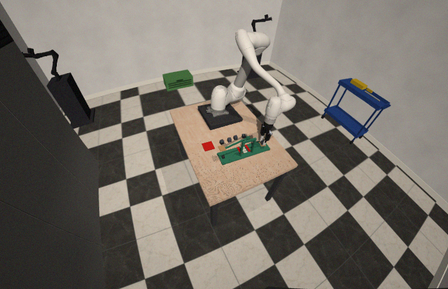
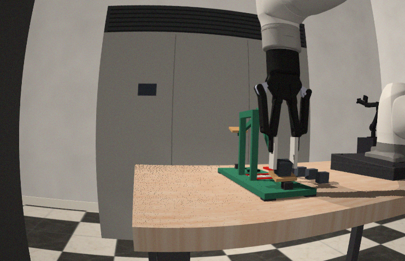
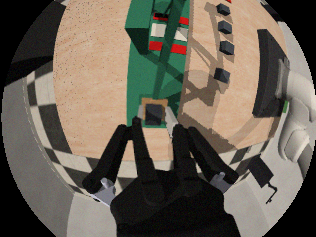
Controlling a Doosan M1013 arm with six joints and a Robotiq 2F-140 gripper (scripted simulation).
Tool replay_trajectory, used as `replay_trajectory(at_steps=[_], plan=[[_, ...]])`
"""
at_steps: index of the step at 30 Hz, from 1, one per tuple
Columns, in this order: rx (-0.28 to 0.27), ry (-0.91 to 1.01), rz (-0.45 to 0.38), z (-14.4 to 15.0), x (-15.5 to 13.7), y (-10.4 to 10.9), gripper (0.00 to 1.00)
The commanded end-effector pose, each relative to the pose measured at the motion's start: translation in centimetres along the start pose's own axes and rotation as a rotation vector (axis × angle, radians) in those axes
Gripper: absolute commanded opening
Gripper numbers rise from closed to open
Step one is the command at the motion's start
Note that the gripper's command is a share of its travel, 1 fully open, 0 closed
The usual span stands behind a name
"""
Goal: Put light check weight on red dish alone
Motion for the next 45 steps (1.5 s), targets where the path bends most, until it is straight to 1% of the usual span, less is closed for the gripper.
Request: replay_trajectory(at_steps=[1,9,11,14,17,23,24,45], plan=[[-0.001,-0.005,-0.004,-0.1,0.2,1.2,0.35],[-0.001,-0.005,-0.004,-0.1,0.2,5.5,0.35],[-0.001,-0.005,-0.004,-0.1,0.2,5.5,0.35],[-0.001,-0.005,-0.004,-0.1,0.2,7.0,0.35],[-0.001,-0.005,-0.004,-0.1,0.2,8.0,0.35],[-0.001,-0.005,-0.004,-0.1,0.2,8.5,0.35],[-0.001,-0.005,-0.004,-0.1,0.2,8.5,1.00],[-0.001,-0.005,-0.004,-0.1,0.2,8.5,1.00]])
Point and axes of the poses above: the point where the finger pads meet when closed, its own y axis back along the fingers, its own z axis across the jaws, x = y × z, the point moved 2 cm from there along y, back along the fingers, and after that the axes turned 15 degrees about -y, right-handed, at the moved point
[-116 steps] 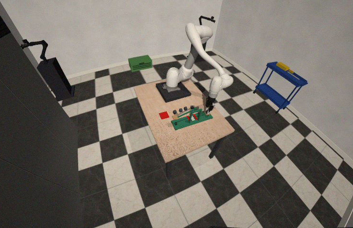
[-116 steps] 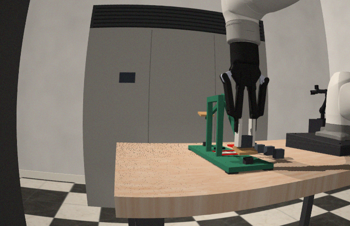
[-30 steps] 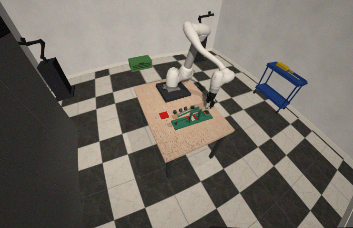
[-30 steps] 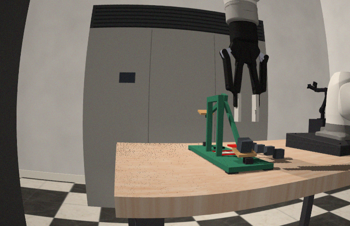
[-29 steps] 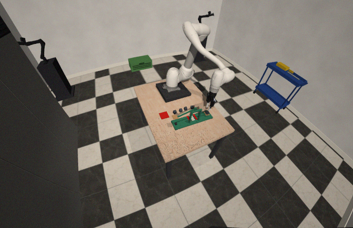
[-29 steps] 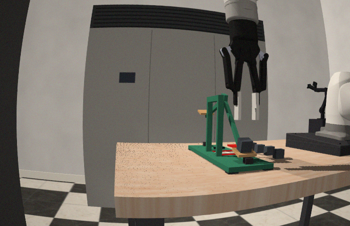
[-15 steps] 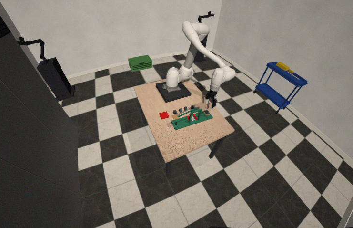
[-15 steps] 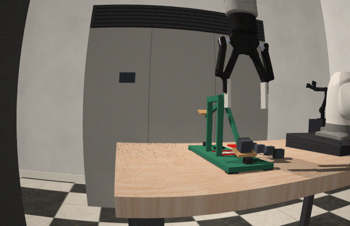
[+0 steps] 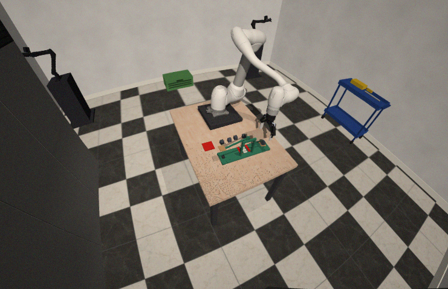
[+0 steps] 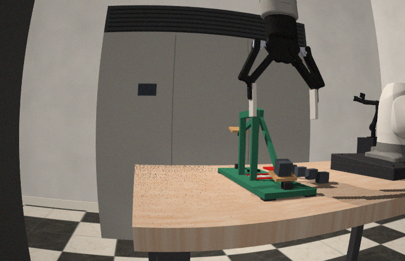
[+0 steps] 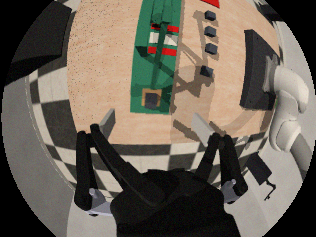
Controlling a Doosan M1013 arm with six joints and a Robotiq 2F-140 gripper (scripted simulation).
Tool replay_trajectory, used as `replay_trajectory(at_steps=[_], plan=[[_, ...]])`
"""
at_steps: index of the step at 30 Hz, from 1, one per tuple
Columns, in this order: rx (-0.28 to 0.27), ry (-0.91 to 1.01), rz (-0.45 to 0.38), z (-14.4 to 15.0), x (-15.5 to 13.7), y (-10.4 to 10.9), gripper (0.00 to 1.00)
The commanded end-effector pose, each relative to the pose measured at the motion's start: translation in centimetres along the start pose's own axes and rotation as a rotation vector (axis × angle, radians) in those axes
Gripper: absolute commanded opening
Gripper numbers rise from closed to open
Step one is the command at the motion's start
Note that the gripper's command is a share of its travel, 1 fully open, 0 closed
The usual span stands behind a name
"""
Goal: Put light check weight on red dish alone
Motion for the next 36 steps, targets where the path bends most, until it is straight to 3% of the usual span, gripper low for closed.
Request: replay_trajectory(at_steps=[1,34,36], plan=[[0.003,-0.006,0.002,-0.3,0.3,0.3,1.00],[0.003,-0.006,0.002,-0.3,0.3,0.3,1.00],[0.003,-0.015,0.002,0.6,1.4,0.0,1.00]])
Point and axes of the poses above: the point where the finger pads meet when closed, its own y axis back along the fingers, its own z axis across the jaws, x = y × z, the point moved 2 cm from there along y, back along the fingers, and after that the axes turned 15 degrees about -y, right-handed, at the moved point
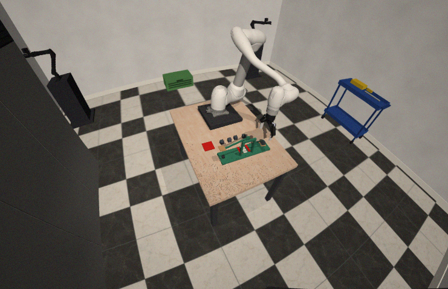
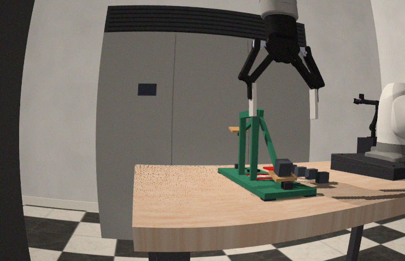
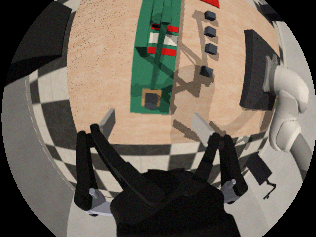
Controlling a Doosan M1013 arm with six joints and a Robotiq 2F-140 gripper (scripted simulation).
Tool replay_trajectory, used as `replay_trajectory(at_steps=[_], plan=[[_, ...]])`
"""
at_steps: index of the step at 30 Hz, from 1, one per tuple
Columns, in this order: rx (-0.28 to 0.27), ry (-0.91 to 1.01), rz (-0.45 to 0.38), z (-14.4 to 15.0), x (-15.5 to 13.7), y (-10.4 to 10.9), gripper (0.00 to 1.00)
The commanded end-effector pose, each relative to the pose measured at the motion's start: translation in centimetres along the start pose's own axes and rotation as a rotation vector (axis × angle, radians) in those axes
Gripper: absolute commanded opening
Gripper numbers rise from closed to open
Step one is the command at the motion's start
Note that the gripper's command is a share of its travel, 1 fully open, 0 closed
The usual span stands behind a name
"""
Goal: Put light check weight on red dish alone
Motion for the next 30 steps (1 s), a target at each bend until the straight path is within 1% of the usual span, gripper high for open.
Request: replay_trajectory(at_steps=[1,2,4,5,7,8,9,10,11,12,15,16,30], plan=[[0.002,-0.030,0.002,2.2,3.3,-0.6,1.00],[0.002,-0.053,0.002,4.5,5.8,-1.5,1.00],[0.002,-0.053,0.002,4.6,5.9,-1.5,1.00],[0.003,-0.078,0.002,7.3,8.5,-2.5,1.00],[0.003,-0.078,0.002,7.4,8.6,-2.6,1.00],[0.003,-0.101,0.002,10.1,11.0,-3.6,1.00],[0.003,-0.101,0.002,10.1,11.0,-3.6,1.00],[0.003,-0.117,0.002,12.1,12.6,-4.4,1.00],[0.003,-0.117,0.002,12.1,12.6,-4.4,1.00],[0.003,-0.125,0.002,13.1,13.4,-4.8,1.00],[0.003,-0.127,0.002,13.3,13.5,-4.9,1.00],[0.003,-0.127,0.002,13.3,13.5,-4.9,0.35],[0.003,-0.127,0.002,13.3,13.5,-4.9,0.35]])
Point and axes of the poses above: the point where the finger pads meet when closed, its own y axis back along the fingers, its own z axis across the jaws, x = y × z, the point moved 2 cm from there along y, back along the fingers, and after that the axes turned 15 degrees about -y, right-handed, at the moved point
